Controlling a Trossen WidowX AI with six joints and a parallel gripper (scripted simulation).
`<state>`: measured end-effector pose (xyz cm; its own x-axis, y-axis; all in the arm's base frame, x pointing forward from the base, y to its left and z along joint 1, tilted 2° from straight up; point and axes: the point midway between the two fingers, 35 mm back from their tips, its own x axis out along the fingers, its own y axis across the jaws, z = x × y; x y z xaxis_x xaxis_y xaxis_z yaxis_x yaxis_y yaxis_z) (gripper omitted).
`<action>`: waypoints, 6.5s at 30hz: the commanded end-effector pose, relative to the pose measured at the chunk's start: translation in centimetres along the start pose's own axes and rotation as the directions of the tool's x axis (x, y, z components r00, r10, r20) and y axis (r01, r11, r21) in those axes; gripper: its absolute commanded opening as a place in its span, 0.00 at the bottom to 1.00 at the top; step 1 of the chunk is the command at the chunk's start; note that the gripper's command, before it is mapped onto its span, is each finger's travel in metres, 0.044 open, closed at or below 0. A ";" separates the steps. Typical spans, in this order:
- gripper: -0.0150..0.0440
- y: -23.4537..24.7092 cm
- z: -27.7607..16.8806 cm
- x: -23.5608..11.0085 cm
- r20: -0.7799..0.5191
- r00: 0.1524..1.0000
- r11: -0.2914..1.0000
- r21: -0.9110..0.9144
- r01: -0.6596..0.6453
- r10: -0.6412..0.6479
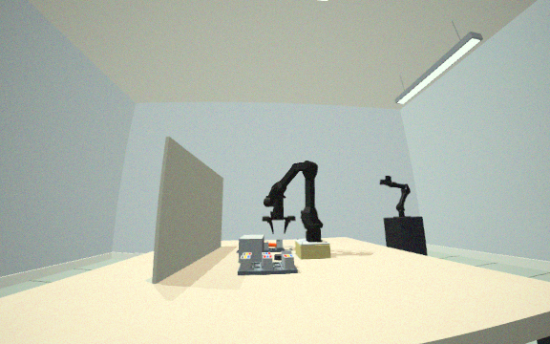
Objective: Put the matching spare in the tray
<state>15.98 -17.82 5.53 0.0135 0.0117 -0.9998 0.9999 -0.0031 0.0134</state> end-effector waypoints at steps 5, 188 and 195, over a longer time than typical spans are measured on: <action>0.76 0.1 0.1 1.5 -0.002 1.000 1.000 -0.006 0.005 -0.005; 0.25 18.3 1.0 -6.1 -0.002 1.000 1.000 -0.006 -0.012 0.012; 0.25 18.4 1.1 -5.5 -0.002 1.000 1.000 -0.006 -0.012 0.012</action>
<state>34.20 -19.01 11.54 0.0230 0.0122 -0.9997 0.9997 0.0098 0.0231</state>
